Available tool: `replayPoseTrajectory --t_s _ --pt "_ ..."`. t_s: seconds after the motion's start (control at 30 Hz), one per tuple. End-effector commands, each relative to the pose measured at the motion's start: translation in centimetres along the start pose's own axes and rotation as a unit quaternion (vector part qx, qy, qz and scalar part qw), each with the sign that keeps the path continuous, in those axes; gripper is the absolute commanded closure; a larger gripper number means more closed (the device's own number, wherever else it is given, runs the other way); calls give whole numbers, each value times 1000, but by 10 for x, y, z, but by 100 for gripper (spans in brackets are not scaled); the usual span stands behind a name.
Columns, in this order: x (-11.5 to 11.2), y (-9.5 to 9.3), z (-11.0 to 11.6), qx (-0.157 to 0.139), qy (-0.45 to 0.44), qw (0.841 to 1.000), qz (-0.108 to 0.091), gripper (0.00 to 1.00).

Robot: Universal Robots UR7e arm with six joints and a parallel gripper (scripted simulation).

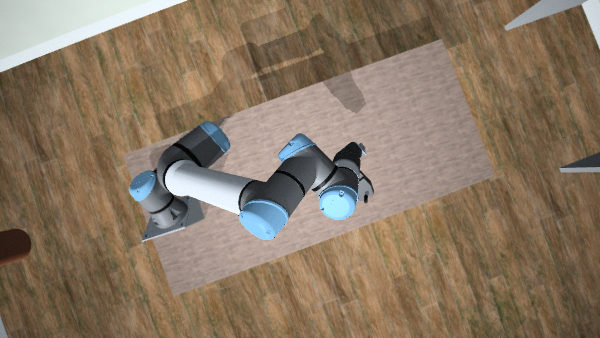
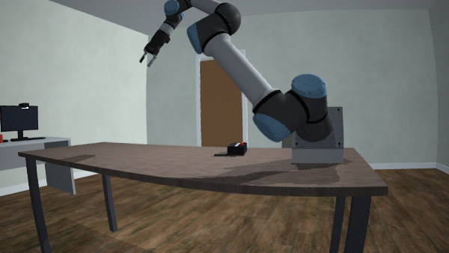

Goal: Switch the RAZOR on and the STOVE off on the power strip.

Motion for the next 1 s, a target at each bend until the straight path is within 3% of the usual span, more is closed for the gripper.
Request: replayPoseTrajectory --t_s 0.0,0.53,0.57,0.97 --pt "0 1 0 1 1 1000 -1 0" --pt "0 1 0 1 1 1000 -1 0" --pt "0 1 0 1 1 1000 -1 100" --pt "0 1 0 1 1 1000 -1 100"
Point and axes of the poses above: the point where the finger pads meet when closed, its own y axis back along the fingers, its own x axis across the jaws, z = x × y, the point moved 9 cm from there along y, back along the fingers, and after that the axes turned 6 degrees about y, right-handed, at the moved point
